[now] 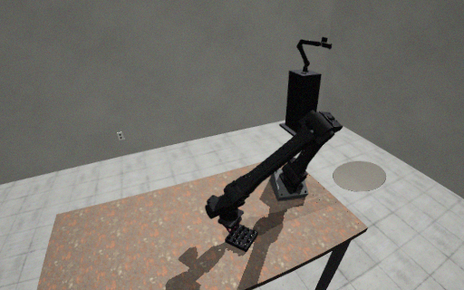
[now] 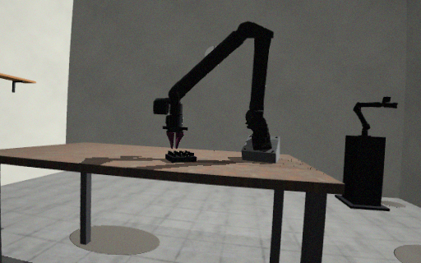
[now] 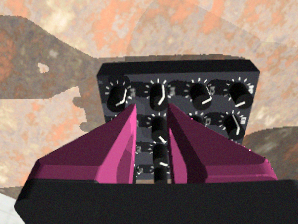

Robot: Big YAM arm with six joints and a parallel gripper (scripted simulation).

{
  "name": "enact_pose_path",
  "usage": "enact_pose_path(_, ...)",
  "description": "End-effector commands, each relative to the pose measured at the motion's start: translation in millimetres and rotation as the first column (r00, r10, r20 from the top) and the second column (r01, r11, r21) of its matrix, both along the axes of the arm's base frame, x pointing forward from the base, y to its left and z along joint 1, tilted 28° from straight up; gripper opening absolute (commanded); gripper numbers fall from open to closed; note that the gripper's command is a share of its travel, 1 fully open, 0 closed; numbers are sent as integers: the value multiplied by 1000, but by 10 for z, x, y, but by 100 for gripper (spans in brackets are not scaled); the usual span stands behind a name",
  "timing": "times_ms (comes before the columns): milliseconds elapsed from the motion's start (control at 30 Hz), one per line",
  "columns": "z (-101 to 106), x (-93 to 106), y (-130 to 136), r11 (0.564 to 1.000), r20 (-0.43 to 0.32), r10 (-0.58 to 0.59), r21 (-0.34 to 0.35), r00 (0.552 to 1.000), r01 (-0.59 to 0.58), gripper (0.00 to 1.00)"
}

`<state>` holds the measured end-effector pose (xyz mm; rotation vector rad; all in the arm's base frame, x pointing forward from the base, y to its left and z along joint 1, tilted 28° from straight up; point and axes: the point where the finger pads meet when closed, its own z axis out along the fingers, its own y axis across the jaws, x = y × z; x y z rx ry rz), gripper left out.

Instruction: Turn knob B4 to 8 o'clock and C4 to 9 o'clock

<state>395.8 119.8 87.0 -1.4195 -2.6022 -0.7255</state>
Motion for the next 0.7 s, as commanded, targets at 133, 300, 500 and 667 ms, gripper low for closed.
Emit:
enact_pose_path(133, -70, -13, 15, 1000, -12, -3, -4, 1000, 3, 19)
enact_pose_path(300, -37, -29, 43, 1000, -2, 0, -2, 1000, 0, 19)
enact_pose_path(500, 58, -54, 53, 1000, 22, 1, 1, 1000, -1, 19)
enact_pose_path(667, -23, -62, 19, 1000, 2, -6, -2, 1000, 6, 19)
